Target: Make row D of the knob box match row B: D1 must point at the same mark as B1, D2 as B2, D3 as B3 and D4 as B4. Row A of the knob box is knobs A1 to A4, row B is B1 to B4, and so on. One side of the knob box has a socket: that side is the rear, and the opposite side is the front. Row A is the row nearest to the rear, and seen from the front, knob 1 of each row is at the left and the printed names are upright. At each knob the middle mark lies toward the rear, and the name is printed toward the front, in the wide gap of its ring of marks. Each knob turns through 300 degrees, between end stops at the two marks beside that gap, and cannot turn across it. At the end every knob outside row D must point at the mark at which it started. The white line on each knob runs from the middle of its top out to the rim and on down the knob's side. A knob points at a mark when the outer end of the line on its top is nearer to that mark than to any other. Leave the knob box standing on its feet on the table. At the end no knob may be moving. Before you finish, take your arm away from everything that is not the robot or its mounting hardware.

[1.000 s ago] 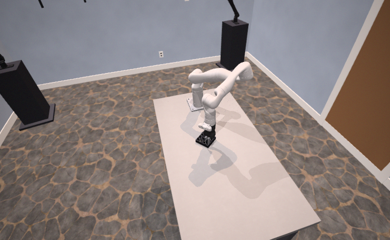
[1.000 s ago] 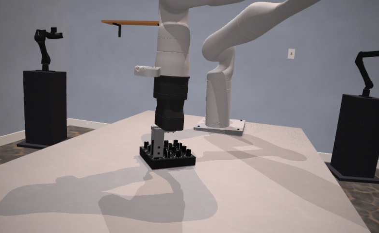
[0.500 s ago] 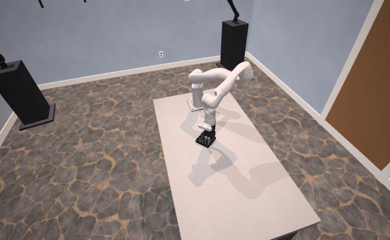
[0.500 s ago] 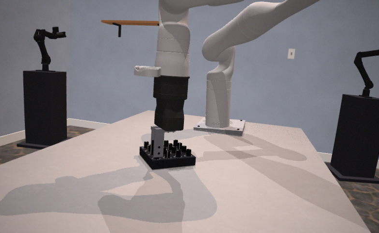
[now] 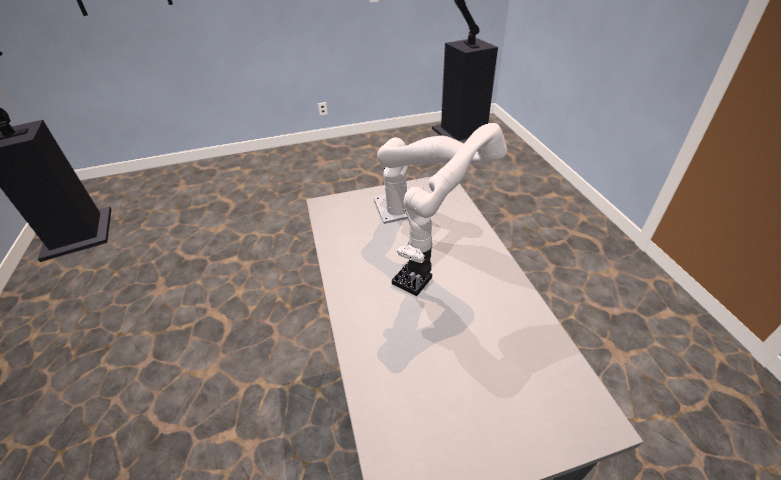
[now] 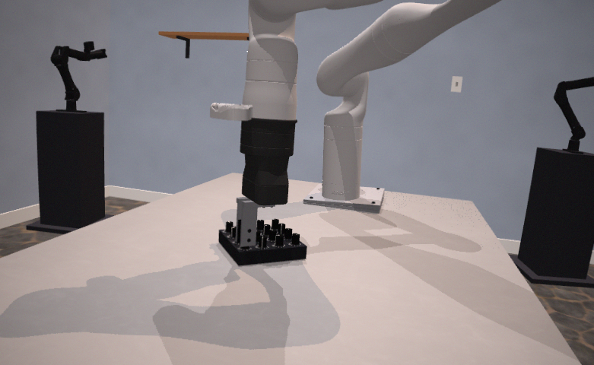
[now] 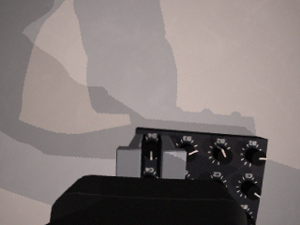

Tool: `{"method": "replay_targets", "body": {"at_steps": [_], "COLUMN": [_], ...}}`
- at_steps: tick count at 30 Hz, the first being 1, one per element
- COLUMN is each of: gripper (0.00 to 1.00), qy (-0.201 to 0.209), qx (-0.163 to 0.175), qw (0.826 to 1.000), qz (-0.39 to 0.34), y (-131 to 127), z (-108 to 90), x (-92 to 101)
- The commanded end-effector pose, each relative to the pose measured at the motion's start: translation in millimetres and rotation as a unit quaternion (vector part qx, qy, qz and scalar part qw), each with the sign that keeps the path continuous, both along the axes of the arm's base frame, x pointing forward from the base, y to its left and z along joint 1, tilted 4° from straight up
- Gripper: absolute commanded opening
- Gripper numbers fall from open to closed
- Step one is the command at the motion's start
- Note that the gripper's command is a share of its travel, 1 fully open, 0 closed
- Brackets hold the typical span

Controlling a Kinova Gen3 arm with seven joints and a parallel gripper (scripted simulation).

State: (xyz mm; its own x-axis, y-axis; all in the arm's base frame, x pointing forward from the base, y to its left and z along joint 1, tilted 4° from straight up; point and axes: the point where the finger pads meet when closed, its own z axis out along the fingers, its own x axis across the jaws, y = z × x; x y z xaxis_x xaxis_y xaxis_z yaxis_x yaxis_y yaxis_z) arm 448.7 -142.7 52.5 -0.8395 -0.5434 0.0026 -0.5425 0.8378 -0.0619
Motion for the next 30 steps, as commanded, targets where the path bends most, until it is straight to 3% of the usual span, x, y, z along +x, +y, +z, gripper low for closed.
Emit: {"method": "replay_targets", "body": {"at_steps": [1,4,5,30], "gripper": [0.30,0.30,0.46,0.46], "qy": [-0.001,-0.001,-0.001,-0.001], "qx": [0.000,0.000,0.000,0.000], "qw": [1.000,1.000,1.000,1.000], "qz": [0.000,0.000,0.000,0.000], "y": [0.0,0.0,0.0,0.2], "z": [0.7,0.7,0.7,4.5], "x": [0.4,0.4,0.4,0.3]}}
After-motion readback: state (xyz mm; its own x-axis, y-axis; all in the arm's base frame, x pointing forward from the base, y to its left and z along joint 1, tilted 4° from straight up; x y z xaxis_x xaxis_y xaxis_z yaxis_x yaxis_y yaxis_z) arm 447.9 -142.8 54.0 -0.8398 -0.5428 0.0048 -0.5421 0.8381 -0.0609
